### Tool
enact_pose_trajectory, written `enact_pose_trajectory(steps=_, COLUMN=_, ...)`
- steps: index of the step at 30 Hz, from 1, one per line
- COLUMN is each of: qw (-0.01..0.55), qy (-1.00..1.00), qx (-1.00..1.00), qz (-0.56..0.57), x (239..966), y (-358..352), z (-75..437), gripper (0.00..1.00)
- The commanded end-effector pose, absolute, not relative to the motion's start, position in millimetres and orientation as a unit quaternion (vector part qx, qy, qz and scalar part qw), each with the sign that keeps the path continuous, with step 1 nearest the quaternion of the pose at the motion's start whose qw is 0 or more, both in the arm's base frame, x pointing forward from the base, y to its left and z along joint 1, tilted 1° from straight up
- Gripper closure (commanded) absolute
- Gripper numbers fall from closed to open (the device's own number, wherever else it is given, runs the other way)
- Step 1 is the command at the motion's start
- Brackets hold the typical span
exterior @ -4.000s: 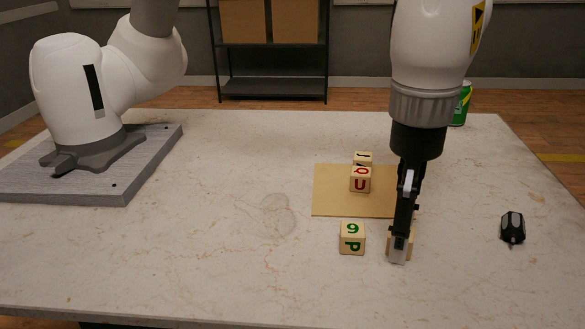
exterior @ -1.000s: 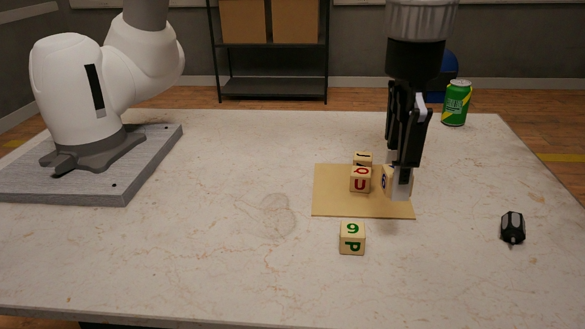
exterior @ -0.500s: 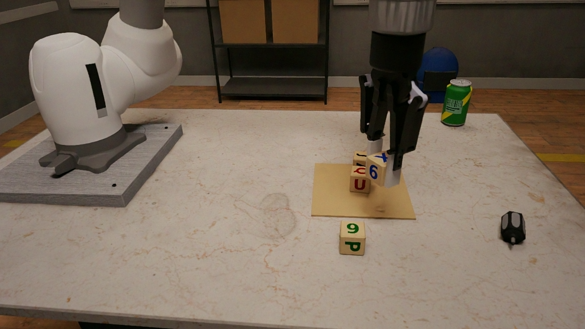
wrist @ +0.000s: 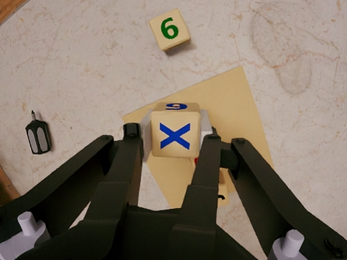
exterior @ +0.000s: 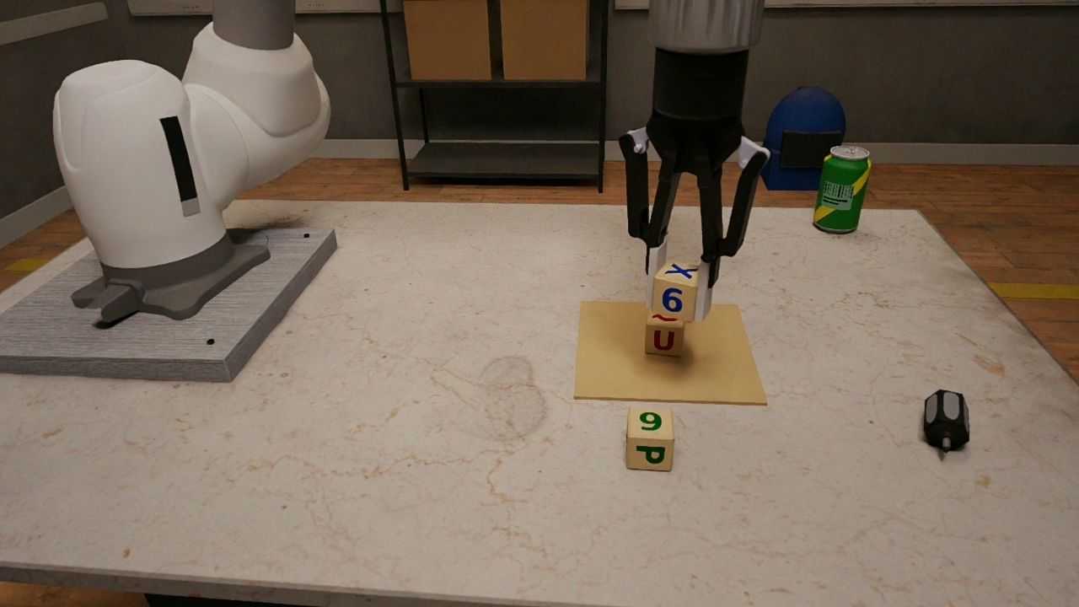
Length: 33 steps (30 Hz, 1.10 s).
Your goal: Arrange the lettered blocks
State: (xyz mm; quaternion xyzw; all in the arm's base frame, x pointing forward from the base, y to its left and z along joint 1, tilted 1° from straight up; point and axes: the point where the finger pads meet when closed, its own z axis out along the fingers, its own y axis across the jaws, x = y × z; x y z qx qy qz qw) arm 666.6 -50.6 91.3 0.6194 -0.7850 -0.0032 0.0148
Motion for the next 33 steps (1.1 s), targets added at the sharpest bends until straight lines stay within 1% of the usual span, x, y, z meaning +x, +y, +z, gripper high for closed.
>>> enact_pose_trajectory(steps=1, qw=0.011, qy=-0.742, qx=0.670, qz=-0.006, x=660.1, y=-43.4, z=92.3, gripper=0.69)
enact_pose_trajectory(steps=7, qw=0.011, qy=-0.692, qx=0.721, qz=-0.007, x=652.2, y=-35.6, z=92.3, gripper=0.69)
enact_pose_trajectory(steps=23, qw=0.011, qy=-0.691, qx=0.723, qz=-0.007, x=651.9, y=-35.3, z=91.1, gripper=0.69)
enact_pose_trajectory(steps=33, qw=0.011, qy=-0.690, qx=0.723, qz=-0.007, x=651.3, y=-35.5, z=70.3, gripper=0.69)
